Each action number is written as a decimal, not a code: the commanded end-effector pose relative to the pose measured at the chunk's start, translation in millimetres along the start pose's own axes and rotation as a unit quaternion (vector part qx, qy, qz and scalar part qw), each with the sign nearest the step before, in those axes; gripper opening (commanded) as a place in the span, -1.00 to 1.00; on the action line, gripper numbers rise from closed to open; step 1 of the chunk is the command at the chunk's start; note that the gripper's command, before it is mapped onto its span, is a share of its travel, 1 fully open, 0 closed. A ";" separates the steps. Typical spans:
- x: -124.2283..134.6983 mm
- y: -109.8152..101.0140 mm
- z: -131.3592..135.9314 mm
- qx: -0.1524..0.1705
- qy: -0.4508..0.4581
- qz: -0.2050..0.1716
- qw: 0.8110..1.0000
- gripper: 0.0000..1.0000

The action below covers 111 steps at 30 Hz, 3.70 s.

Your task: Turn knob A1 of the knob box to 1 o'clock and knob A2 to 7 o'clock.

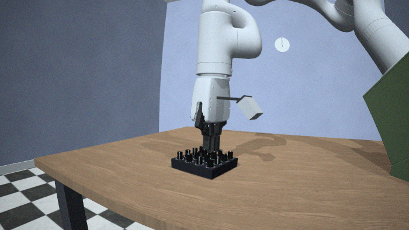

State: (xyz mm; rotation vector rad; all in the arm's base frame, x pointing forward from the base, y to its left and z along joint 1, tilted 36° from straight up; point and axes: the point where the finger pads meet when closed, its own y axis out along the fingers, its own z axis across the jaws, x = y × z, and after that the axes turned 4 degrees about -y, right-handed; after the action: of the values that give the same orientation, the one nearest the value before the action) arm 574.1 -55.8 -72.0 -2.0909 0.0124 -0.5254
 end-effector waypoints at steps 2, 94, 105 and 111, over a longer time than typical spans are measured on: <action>0.6 -0.5 0.3 0.000 -0.017 0.000 1.000 -0.84; 0.6 -0.5 0.3 0.000 -0.717 0.000 0.697 -0.84; 0.6 -0.5 0.3 0.000 -0.729 0.000 0.685 -0.84; 0.6 -0.5 0.3 0.000 -0.729 0.000 0.685 -0.84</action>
State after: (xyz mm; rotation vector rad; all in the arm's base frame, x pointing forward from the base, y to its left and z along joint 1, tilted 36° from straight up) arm 574.1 -55.8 -72.0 -1.9417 -0.8936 1.2457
